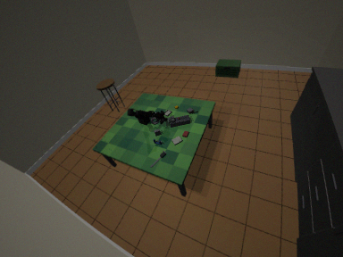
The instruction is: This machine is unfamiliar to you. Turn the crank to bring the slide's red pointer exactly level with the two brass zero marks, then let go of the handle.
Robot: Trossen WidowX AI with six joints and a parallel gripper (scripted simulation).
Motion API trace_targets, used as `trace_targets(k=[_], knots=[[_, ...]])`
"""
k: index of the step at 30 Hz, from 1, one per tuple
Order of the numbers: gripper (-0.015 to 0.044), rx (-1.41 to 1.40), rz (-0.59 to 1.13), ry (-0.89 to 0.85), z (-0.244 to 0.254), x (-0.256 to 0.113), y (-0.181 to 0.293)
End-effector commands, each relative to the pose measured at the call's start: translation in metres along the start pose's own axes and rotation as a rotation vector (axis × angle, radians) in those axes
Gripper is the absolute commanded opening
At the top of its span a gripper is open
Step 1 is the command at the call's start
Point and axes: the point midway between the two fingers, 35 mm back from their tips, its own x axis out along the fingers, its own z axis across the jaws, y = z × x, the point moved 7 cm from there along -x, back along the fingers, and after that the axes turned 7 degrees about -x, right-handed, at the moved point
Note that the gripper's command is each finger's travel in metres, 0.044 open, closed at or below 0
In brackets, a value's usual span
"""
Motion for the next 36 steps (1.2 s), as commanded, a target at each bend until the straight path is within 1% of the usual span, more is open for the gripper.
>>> trace_targets(k=[1, 7, 8, 16, 32, 33, 36], knots=[[0.0000, 0.000, -0.011, 0.006, -0.0040, -0.0066, -0.0049], [0.0000, 0.000, -0.011, 0.006, -0.0084, -0.0095, -0.0072], [0.0000, -0.003, 0.001, -0.004, -0.0038, -0.0039, -0.0035], [0.0000, -0.003, 0.001, -0.004, -0.0038, -0.0039, -0.0035], [0.0420, -0.003, 0.001, -0.004, -0.0038, -0.0039, -0.0035], [0.0440, -0.003, 0.001, -0.004, -0.0038, -0.0039, -0.0035], [0.0440, -0.003, 0.000, -0.004, -0.0048, -0.0090, -0.0096]])
